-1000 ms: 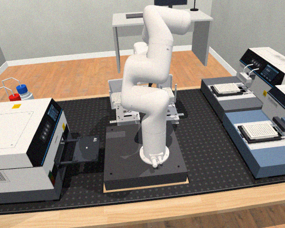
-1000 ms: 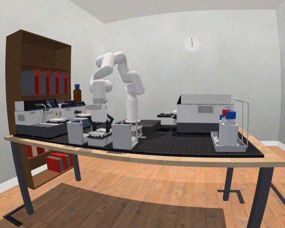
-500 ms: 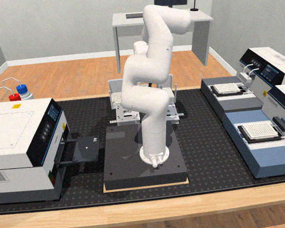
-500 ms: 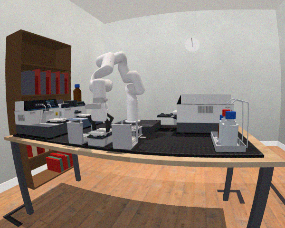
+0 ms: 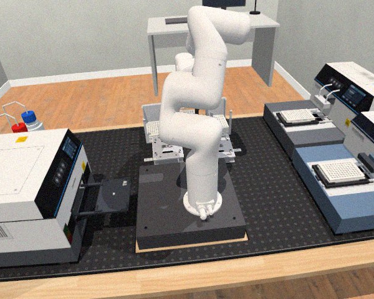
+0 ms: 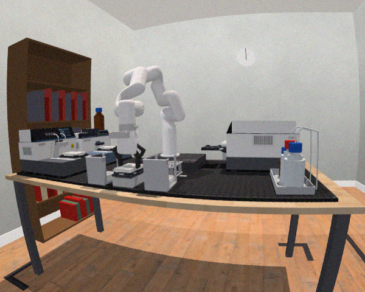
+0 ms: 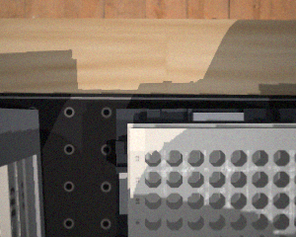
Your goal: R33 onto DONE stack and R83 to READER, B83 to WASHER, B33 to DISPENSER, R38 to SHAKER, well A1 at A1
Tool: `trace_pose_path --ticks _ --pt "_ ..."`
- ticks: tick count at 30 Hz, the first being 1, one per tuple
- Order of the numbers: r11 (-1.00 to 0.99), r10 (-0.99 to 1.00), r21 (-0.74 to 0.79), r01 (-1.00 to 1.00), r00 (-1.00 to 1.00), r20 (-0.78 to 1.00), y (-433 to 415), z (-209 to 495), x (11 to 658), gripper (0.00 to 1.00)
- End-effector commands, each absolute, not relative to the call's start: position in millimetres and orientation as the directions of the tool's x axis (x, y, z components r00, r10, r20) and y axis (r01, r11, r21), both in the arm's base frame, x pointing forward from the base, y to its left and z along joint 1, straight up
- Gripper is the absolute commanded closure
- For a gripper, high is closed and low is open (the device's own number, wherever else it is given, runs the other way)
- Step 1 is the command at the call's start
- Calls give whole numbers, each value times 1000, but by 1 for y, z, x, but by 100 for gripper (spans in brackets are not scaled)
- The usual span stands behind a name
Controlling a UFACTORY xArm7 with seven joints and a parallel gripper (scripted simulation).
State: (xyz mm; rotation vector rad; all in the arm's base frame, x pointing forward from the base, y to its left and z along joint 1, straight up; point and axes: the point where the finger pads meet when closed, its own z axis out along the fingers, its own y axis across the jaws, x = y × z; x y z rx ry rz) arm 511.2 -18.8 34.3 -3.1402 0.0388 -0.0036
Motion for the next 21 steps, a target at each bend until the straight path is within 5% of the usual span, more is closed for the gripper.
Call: trace_pose_path --ticks 1,21 --pt "-1000 -25 -1 -25 1000 6 -19 37 513 100" --pt "-1000 -25 -1 -25 1000 6 -19 55 513 100"
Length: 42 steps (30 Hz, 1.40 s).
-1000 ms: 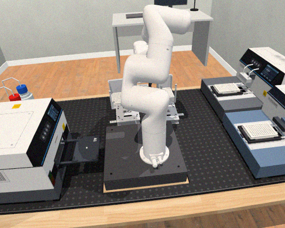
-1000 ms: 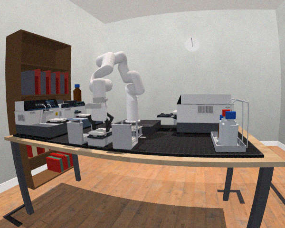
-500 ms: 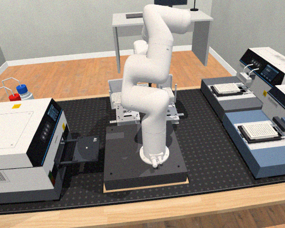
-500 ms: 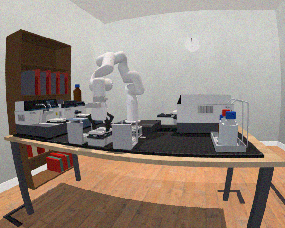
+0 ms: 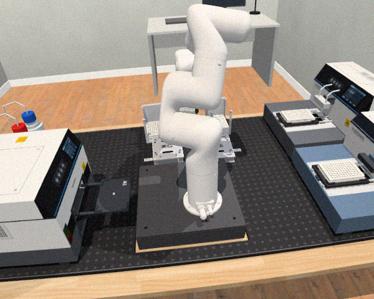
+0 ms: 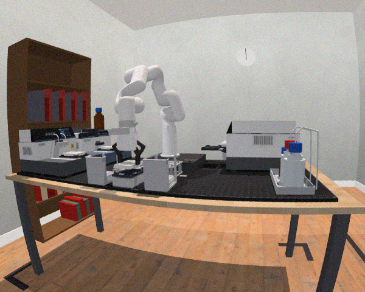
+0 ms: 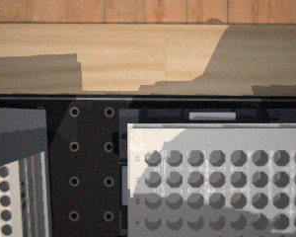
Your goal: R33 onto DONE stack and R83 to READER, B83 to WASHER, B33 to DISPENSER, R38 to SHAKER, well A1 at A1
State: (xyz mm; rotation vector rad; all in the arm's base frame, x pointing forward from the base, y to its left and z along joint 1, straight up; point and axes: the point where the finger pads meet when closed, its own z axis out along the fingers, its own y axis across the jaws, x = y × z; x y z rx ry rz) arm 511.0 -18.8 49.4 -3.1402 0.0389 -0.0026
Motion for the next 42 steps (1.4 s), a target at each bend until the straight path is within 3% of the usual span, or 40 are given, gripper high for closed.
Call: trace_pose_path --ticks 1,42 --pt "-1000 -25 -1 -25 1000 6 -19 57 513 100" --pt "-1000 -25 -1 -25 1000 6 -19 106 512 100"
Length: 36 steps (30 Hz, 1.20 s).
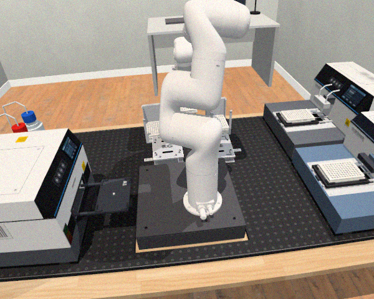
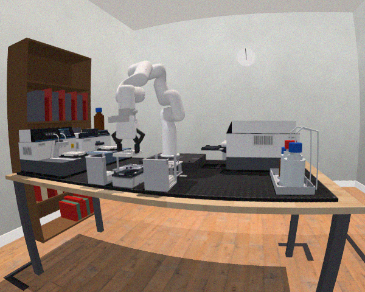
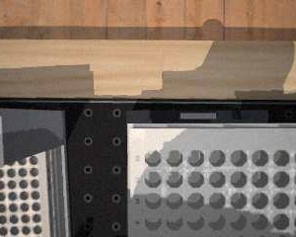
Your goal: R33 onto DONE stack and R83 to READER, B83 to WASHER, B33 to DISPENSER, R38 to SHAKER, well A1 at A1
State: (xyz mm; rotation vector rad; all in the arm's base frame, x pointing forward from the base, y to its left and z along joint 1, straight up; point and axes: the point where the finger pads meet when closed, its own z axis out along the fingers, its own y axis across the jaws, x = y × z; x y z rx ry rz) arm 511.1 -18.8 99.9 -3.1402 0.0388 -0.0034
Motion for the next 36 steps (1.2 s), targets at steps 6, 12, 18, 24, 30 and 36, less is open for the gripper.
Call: trace_pose_path --ticks 6,12,18,24,30,36 --pt "-1000 -25 -1 -25 1000 6 -19 111 512 100" --pt "-1000 -25 -1 -25 1000 6 -19 119 512 100" --pt "-1000 -25 -1 -25 1000 6 -19 127 512 100" --pt "-1000 -25 -1 -25 1000 6 -19 133 512 100" --pt "-1000 -25 -1 -25 1000 6 -19 141 512 100" --pt "-1000 -25 -1 -25 1000 6 -19 149 512 100"
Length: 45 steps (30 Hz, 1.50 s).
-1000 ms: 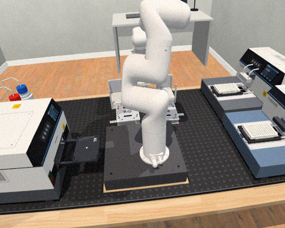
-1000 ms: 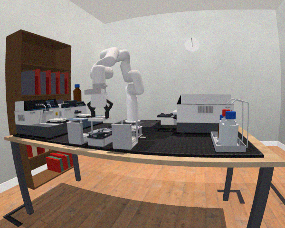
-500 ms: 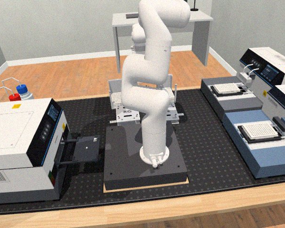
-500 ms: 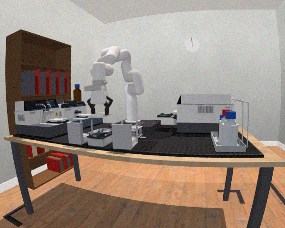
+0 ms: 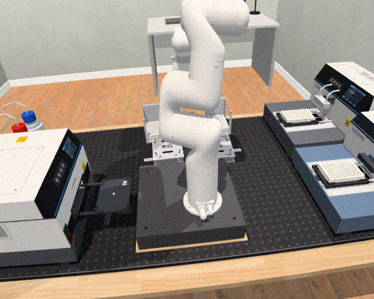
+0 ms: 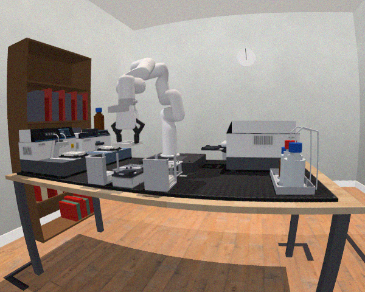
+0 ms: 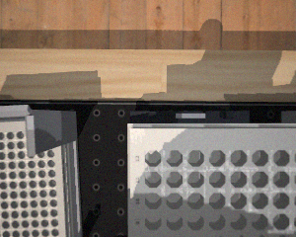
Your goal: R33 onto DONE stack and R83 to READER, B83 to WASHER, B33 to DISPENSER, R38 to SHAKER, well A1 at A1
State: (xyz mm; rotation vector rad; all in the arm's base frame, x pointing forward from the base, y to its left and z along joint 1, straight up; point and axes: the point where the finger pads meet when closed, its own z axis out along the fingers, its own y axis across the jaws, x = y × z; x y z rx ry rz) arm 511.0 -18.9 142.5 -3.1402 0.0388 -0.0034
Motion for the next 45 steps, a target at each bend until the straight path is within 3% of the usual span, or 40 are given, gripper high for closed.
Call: trace_pose_path --ticks 1,31,45 --pt "-1000 -25 -1 -25 1000 6 -19 149 512 100" --pt "-1000 -25 -1 -25 1000 6 -19 173 512 100" --pt "-993 115 0 115 993 6 5 173 480 100"
